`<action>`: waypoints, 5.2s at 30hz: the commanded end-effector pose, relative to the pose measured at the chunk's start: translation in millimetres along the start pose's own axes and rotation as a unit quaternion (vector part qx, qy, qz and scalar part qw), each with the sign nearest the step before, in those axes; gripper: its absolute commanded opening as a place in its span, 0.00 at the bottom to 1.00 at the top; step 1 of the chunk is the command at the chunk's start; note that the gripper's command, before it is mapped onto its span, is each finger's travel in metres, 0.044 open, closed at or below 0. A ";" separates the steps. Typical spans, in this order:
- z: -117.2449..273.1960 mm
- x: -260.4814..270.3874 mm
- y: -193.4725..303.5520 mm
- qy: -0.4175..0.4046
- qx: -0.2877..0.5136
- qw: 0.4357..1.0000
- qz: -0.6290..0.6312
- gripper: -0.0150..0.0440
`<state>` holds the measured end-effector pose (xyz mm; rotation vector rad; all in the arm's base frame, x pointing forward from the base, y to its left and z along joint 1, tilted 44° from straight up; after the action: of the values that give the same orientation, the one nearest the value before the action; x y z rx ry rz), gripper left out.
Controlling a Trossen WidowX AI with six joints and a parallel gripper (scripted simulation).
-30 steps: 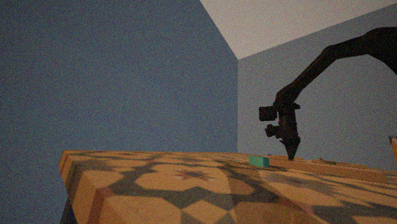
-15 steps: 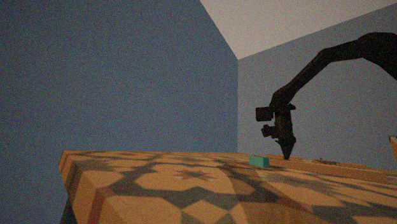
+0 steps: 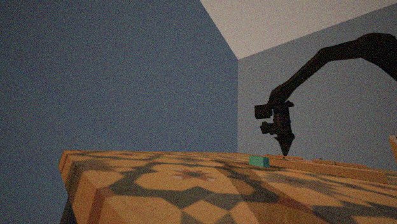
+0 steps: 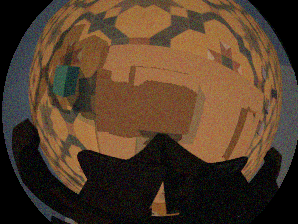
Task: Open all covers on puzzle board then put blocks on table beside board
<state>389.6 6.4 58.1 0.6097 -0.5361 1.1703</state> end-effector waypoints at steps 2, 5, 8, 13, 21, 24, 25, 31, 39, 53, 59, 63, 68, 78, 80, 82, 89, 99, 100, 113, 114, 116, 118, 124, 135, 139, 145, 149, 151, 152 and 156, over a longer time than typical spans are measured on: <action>7.8 1.5 -3.0 0.001 -0.004 1.000 0.004 0.25; 11.7 1.6 -3.5 0.001 -0.004 1.000 0.004 0.25; 15.6 1.7 -4.0 0.001 -0.004 1.000 0.004 0.25; 22.1 1.8 -4.7 0.001 -0.004 1.000 0.004 0.25; 32.6 2.1 -5.4 0.001 -0.004 1.000 0.004 0.25; 36.5 2.2 -5.6 0.001 -0.004 1.000 0.004 0.25; 37.9 2.2 -5.7 0.001 -0.004 1.000 0.004 0.25; 39.4 -19.2 12.6 0.004 -0.002 0.994 0.106 0.25; 47.7 -51.9 46.5 0.008 -0.001 0.956 0.292 0.25; 49.7 -96.6 116.8 0.007 0.003 0.808 0.589 0.25; 45.6 -109.8 148.8 0.003 0.003 0.718 0.696 0.25; 45.0 -111.0 152.5 0.003 0.003 0.707 0.707 0.25; 45.0 -111.0 152.5 0.003 0.003 0.707 0.707 0.25; 45.0 -111.0 152.5 0.003 0.003 0.707 0.707 0.25; 45.0 -111.0 152.5 0.003 0.003 0.707 0.707 0.25; 45.0 -111.0 152.5 0.003 0.003 0.707 0.707 0.25; 44.8 -111.1 152.4 0.003 0.003 0.707 0.707 0.25; 36.6 -111.5 151.7 0.003 0.003 0.707 0.707 0.25; 35.6 -111.5 151.6 0.004 0.003 0.707 0.707 0.25; 22.6 -112.0 151.0 0.004 0.003 0.707 0.707 0.25; 21.5 -112.0 151.0 0.004 0.003 0.707 0.707 0.25; 19.5 -112.0 151.0 0.004 0.003 0.707 0.707 0.25; 17.5 -112.0 151.0 0.004 0.003 0.707 0.707 0.25; 11.5 -112.1 151.2 0.004 0.003 0.707 0.707 0.25; 0.7 -112.1 151.9 0.003 0.003 0.707 0.707 0.25; -3.2 -112.1 152.3 0.003 0.002 0.707 0.707 0.25; -9.0 -112.0 153.1 0.002 0.002 0.707 0.707 0.25; -12.8 -111.9 153.7 0.002 0.002 0.707 0.707 0.25; -13.7 -111.7 153.9 0.002 0.002 0.707 0.707 0.25; -13.7 -111.4 153.8 0.002 0.002 0.707 0.707 0.25; -13.7 -108.8 153.6 0.002 0.002 0.707 0.707 0.25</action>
<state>213.0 -19.3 -1.0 0.0630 -1.0515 2.6294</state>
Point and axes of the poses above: the point midway between the two fingers, 35 mm back from their tips, its own z axis back along the fingers, its own x axis across the jaws, y = z × x, the point moved 4 cm from there along z, back along the fingers, and after that the axes turned 8 degrees about -z, right-handed, at the moved point
